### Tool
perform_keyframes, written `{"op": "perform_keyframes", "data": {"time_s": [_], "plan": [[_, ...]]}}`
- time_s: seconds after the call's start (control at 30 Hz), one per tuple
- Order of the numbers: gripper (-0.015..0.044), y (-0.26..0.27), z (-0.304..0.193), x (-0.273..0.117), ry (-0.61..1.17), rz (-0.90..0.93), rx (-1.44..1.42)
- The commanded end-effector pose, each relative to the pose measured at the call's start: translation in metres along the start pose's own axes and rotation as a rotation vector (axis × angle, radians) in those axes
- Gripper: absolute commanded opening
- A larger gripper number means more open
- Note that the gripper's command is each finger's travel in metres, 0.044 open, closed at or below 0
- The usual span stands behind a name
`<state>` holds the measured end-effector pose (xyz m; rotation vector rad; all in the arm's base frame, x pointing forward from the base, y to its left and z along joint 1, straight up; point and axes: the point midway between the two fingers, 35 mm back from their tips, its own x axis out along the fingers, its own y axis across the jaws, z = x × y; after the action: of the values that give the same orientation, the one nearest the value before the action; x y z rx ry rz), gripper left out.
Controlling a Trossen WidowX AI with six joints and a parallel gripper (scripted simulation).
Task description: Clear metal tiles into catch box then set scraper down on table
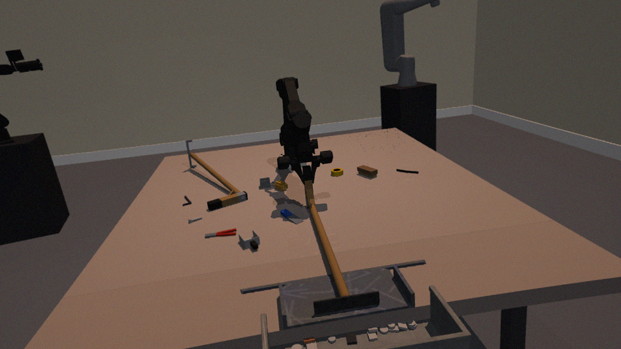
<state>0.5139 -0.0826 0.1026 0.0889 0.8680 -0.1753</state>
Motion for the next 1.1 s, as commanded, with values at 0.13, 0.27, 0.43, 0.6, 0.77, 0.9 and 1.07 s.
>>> {"op": "perform_keyframes", "data": {"time_s": [0.13,0.27,0.43,0.6,0.77,0.9,1.07], "plan": [[0.0,0.0,0.015,0.005,-0.022,-0.002,0.003],[0.0,0.001,0.019,0.008,-0.022,-0.002,0.003],[0.0,0.001,0.013,0.01,-0.004,0.0,0.0],[0.0,0.001,0.013,0.01,-0.004,0.0,0.0],[0.0,0.001,0.013,0.01,-0.004,0.0,0.0],[0.0,0.001,0.013,0.01,-0.004,0.0,0.0],[0.0,0.001,0.015,0.011,-0.008,0.0,0.0]]}}
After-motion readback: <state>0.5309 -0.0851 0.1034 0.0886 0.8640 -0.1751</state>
